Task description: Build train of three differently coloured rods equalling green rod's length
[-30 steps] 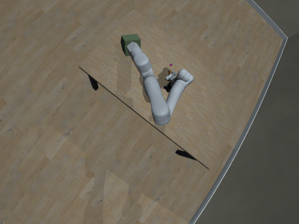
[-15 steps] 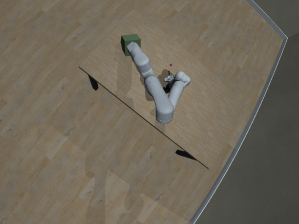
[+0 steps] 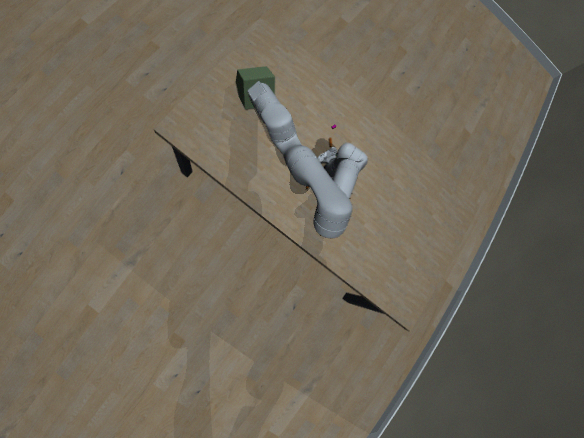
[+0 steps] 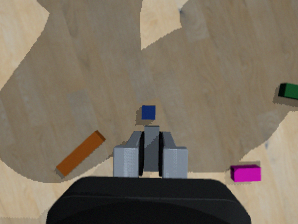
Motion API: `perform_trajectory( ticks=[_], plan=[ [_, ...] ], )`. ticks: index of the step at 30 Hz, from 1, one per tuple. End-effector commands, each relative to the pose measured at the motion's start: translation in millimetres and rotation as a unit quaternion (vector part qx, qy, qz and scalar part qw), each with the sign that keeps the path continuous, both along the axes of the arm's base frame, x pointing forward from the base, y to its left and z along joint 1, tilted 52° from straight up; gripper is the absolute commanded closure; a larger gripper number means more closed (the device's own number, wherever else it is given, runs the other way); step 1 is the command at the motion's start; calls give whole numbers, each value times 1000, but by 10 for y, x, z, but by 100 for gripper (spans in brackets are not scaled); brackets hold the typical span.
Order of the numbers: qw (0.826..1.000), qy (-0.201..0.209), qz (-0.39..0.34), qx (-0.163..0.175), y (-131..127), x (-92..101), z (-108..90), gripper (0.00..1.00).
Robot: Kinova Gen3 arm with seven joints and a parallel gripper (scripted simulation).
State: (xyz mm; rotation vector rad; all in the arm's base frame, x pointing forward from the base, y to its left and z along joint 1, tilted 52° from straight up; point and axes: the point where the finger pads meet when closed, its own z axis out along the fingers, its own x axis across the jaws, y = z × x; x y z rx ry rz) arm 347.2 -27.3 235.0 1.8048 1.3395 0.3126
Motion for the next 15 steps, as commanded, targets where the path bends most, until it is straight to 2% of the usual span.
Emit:
perform_trajectory(
  ticks=[1,15],
  plan=[
    [1000,2,-2,-4,-33,9,-22,76],
    [1000,2,-2,-4,-44,24,-37,76]
  ],
)
